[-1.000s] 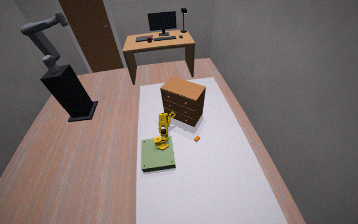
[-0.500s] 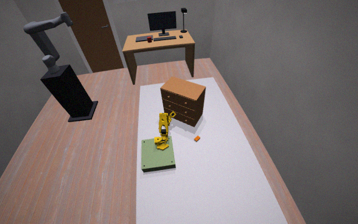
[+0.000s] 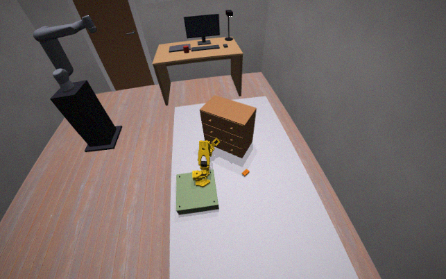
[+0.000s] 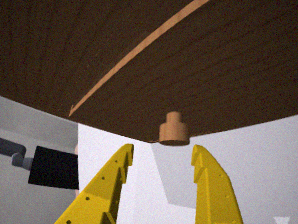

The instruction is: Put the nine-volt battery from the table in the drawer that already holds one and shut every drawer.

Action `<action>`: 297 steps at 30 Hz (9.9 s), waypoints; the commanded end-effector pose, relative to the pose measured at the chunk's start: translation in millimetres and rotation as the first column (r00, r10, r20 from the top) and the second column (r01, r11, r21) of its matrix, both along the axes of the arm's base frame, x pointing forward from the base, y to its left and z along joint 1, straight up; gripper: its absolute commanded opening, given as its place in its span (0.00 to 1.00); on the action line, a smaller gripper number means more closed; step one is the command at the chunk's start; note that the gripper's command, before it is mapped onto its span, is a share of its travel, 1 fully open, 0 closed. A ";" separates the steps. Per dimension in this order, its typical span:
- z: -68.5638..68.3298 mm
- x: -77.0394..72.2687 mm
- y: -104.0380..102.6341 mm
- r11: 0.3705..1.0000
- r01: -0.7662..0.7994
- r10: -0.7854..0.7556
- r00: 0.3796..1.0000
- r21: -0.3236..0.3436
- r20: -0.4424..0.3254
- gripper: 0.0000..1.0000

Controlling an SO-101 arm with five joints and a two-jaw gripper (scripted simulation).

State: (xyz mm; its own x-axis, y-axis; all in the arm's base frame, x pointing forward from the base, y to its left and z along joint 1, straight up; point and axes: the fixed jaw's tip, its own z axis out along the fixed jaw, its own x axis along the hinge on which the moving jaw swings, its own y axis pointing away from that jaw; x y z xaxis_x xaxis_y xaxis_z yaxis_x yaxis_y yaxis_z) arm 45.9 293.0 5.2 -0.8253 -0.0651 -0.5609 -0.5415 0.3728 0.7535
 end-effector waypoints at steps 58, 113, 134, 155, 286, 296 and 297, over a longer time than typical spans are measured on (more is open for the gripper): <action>-12.1 10.3 7.6 0.999 0.032 -0.032 0.999 -0.002 -0.008 0.21; -7.0 10.6 9.2 1.000 0.031 -0.031 0.999 -0.002 -0.008 0.21; -6.4 10.6 9.3 1.000 0.031 -0.031 0.999 -0.002 -0.008 0.21; -5.6 10.5 9.2 1.000 0.031 -0.031 0.999 -0.002 -0.008 0.21; -10.6 2.3 -3.2 1.000 0.011 -0.011 1.000 0.001 -0.003 0.00; -10.6 -1.6 -8.4 1.000 0.001 -0.001 1.000 0.001 -0.003 0.00; -10.6 -2.0 -8.9 1.000 0.000 0.000 1.000 0.001 -0.003 0.00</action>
